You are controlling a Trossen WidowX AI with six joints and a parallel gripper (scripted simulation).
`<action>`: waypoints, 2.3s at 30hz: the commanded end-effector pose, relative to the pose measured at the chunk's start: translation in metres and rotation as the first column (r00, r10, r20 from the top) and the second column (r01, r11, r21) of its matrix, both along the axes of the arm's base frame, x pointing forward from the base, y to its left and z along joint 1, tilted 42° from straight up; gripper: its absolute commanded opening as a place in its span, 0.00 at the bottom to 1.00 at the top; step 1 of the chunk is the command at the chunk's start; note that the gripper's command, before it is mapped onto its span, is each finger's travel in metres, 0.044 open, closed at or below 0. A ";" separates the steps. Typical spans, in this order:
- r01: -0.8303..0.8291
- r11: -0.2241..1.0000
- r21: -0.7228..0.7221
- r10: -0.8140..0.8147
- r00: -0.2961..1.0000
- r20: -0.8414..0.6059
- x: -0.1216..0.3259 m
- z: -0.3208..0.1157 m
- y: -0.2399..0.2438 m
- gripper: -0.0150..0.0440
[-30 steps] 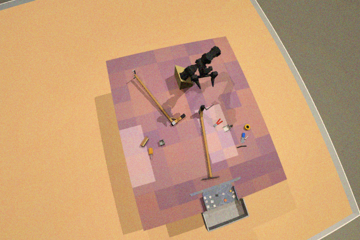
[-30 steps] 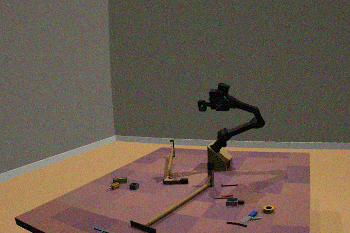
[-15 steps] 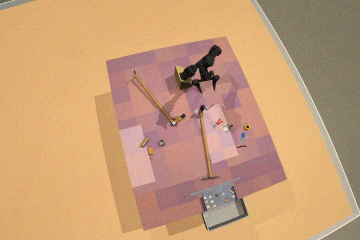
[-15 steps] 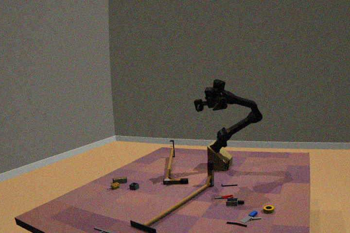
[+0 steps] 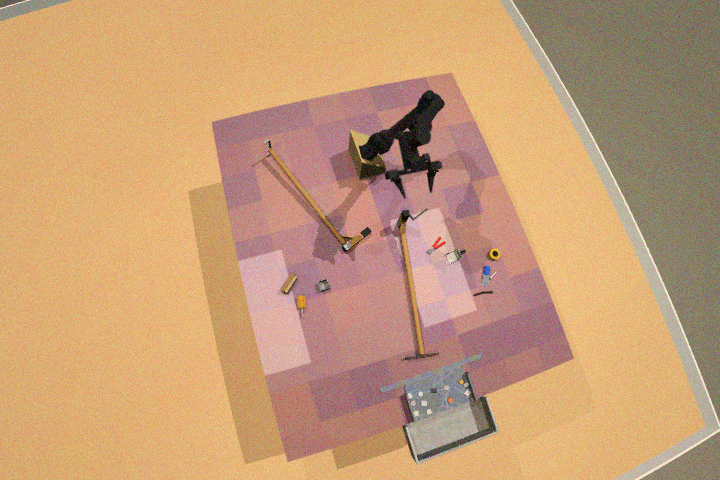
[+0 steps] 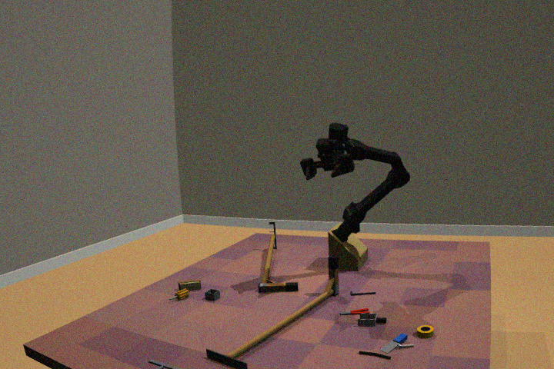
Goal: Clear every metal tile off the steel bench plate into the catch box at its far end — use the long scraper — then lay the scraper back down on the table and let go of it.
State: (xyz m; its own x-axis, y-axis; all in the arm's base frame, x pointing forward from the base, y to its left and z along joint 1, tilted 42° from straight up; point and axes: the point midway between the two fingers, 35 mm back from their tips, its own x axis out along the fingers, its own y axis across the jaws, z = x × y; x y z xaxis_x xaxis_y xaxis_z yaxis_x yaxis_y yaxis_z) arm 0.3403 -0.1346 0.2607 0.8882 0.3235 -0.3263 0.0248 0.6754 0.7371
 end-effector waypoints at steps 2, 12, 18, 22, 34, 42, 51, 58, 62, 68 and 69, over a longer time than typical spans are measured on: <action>-0.028 1.000 0.003 0.028 0.999 -0.028 0.017 -0.004 0.000 1.00; -0.077 0.997 0.019 0.078 0.994 -0.081 0.045 -0.014 0.005 1.00; -0.107 0.994 0.029 0.110 0.988 -0.113 0.062 -0.022 0.010 1.00; -0.127 0.991 0.035 0.131 0.982 -0.134 0.074 -0.028 0.014 1.00; -0.188 0.981 0.052 0.194 0.960 -0.199 0.106 -0.048 0.029 1.00; -0.229 0.972 0.062 0.237 0.941 -0.242 0.127 -0.065 0.042 1.00; -0.275 0.959 0.073 0.284 0.914 -0.291 0.148 -0.086 0.059 1.00; -0.310 0.947 0.082 0.320 0.889 -0.328 0.163 -0.104 0.075 1.00; -0.331 0.940 0.086 0.340 0.873 -0.350 0.171 -0.114 0.084 1.00; -0.362 0.928 0.093 0.369 0.848 -0.381 0.182 -0.132 0.099 1.00; -0.367 0.925 0.094 0.374 0.843 -0.387 0.184 -0.134 0.102 1.00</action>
State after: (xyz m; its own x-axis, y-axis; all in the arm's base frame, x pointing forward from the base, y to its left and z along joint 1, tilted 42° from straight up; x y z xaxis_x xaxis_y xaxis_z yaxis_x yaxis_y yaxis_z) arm 0.5162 -0.0410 0.1370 0.5260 0.6047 -0.5981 0.0674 0.6713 0.7381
